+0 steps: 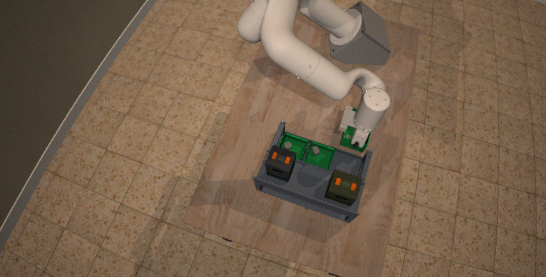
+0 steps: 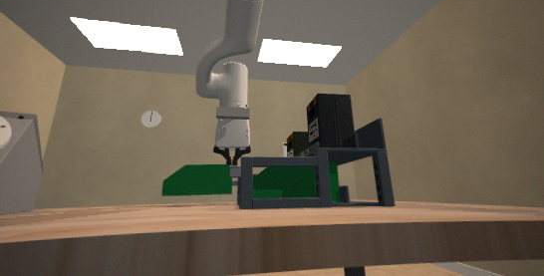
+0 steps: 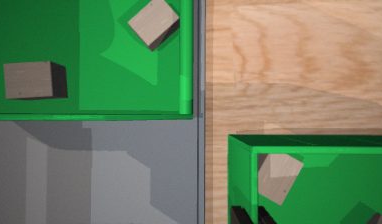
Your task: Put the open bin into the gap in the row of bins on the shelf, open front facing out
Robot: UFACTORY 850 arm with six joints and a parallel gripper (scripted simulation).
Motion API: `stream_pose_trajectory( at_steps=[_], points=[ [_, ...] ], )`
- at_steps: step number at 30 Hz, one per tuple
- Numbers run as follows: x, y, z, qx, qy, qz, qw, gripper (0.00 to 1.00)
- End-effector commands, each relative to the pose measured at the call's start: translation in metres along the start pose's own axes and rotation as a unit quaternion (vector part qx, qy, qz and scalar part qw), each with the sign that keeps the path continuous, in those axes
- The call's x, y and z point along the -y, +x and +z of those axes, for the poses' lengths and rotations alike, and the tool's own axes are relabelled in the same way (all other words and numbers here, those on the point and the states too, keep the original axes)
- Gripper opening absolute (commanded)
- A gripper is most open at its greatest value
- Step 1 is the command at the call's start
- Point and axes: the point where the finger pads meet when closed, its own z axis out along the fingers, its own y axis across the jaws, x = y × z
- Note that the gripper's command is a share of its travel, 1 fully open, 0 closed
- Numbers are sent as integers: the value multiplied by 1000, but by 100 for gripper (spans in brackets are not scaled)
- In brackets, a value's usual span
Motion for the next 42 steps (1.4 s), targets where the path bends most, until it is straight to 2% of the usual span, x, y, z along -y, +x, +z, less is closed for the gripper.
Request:
stream_pose_trajectory(
  at_steps=[1,42],
  points=[
    [8,0,-1,1,1,0,1000,0],
    [27,0,-1,1,1,0,1000,0]
  ],
)
